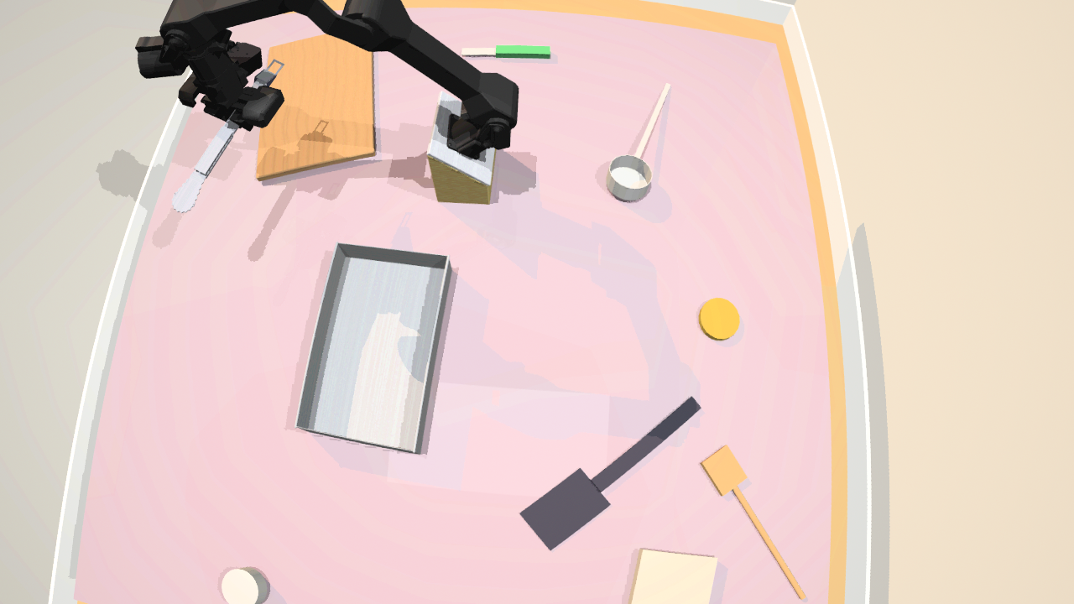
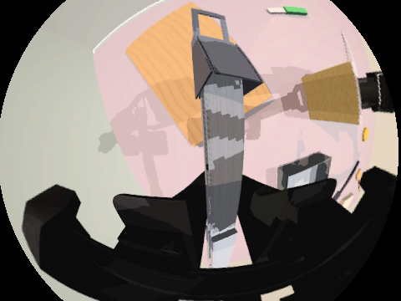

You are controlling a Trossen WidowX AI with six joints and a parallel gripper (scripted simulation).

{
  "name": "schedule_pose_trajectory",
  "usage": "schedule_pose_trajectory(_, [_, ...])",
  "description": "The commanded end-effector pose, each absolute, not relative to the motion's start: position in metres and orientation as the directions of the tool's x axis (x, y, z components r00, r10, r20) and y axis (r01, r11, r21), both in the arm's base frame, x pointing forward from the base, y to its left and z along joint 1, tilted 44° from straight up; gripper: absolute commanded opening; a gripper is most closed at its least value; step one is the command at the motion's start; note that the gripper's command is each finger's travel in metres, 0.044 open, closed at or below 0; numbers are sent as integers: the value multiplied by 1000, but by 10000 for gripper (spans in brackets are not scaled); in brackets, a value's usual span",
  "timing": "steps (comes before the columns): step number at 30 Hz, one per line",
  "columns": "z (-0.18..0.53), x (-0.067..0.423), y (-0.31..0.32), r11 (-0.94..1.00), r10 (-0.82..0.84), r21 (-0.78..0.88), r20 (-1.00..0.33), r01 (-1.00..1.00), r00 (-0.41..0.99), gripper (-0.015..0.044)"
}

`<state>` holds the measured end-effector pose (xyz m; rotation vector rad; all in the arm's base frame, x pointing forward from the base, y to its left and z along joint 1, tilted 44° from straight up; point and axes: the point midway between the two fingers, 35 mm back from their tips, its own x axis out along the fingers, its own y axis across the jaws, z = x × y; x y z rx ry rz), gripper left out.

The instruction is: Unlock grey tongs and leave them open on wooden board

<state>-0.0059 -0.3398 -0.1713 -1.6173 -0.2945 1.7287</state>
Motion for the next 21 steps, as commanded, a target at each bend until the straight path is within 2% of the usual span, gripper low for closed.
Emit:
schedule_pose_trajectory(1, [-171,-37,-342,-729,635,-624,-770,-281,62,-150])
schedule_pose_trajectory(21, [-171,-180,-304,-750,660,-656,-749,82,49,-150])
